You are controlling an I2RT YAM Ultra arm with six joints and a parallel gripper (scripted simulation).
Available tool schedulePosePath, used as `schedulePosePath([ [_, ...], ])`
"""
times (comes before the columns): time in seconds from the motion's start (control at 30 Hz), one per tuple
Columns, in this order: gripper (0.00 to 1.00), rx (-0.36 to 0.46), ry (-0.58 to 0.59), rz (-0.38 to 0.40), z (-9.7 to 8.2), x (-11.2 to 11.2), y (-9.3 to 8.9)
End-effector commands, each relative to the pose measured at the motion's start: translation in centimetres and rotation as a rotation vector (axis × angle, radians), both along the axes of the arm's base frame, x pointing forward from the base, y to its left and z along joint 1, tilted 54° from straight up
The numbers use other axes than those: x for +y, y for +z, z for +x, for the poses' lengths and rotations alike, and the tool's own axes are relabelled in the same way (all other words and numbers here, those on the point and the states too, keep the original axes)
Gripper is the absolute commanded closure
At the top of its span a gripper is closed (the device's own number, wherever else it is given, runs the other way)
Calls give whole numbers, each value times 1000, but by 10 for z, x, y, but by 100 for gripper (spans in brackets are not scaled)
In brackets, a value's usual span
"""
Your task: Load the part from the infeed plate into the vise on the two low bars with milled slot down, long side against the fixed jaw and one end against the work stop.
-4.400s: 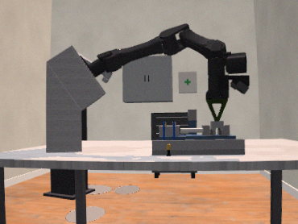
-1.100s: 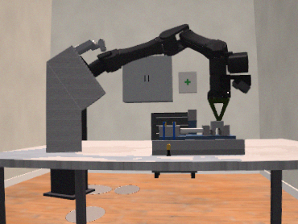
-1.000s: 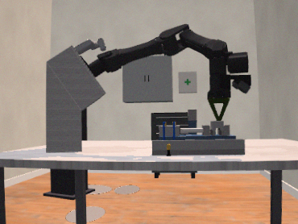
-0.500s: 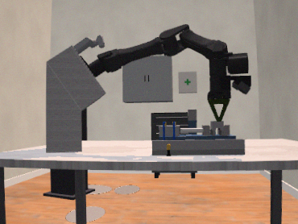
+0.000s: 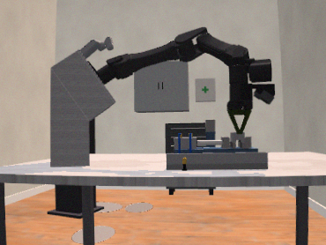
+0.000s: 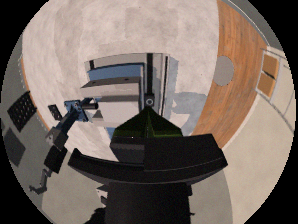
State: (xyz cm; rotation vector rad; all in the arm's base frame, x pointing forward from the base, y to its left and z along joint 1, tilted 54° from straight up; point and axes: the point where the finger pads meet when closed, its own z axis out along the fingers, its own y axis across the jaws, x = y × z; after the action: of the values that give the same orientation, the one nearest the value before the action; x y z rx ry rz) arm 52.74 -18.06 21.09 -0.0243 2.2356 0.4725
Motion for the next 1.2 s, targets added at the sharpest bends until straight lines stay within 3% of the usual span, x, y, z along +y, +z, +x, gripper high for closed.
schedulePosePath([
  [0.0, 100, -27, -21, -18, 3, -12, 9],
  [0.13, 100, -42, -26, -28, 2, -13, 17],
  [1.17, 100, -32, -22, -21, 3, -11, 12],
])
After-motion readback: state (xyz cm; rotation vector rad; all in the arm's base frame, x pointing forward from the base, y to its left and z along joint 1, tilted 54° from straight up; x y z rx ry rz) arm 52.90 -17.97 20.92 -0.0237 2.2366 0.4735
